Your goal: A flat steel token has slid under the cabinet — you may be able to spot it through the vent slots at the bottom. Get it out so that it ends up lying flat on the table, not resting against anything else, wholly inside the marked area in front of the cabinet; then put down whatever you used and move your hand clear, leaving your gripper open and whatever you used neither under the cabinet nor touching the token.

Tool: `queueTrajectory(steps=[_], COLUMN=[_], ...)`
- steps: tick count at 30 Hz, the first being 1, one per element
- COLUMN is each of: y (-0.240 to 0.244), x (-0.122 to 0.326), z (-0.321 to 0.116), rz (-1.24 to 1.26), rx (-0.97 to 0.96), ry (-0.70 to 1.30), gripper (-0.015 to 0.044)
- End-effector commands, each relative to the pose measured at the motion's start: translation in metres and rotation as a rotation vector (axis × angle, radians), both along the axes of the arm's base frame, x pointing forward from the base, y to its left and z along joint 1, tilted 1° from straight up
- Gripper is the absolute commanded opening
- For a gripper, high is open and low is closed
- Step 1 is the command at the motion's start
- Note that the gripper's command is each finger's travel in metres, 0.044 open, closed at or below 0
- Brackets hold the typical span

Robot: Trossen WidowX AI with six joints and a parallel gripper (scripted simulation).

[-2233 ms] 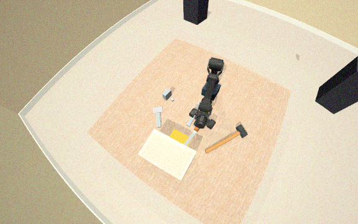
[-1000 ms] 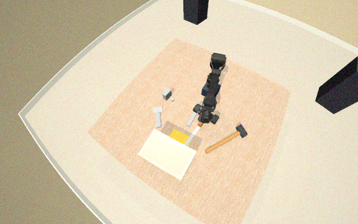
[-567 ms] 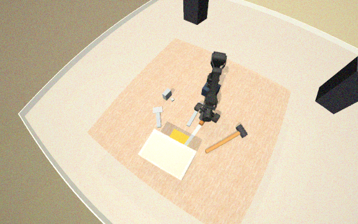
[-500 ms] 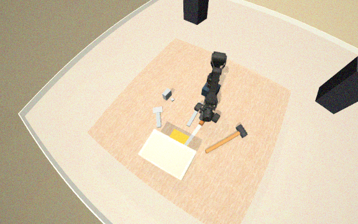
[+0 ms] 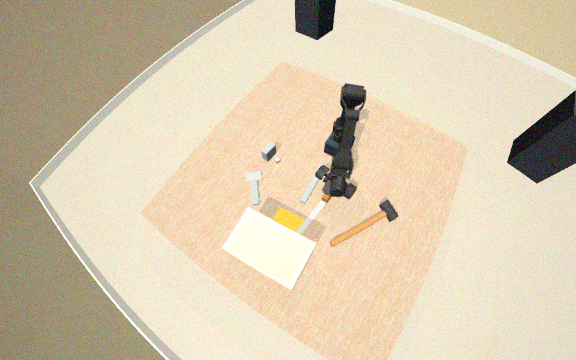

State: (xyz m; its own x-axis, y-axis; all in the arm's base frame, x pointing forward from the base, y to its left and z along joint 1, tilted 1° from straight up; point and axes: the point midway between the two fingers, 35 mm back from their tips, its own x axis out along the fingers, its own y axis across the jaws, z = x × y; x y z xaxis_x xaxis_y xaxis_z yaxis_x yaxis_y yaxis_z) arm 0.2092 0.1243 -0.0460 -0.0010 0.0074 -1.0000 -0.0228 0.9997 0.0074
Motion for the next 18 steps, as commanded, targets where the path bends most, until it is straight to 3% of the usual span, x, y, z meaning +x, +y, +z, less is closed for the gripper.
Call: queueTrajectory(steps=[1,18], y=[0.005,0.022], x=[0.0,-0.004], z=[0.001,0.002], rz=[-0.015,-0.049], rx=[0.002,0.002], ry=[0.001,0.003], gripper=[0.0,0.0])
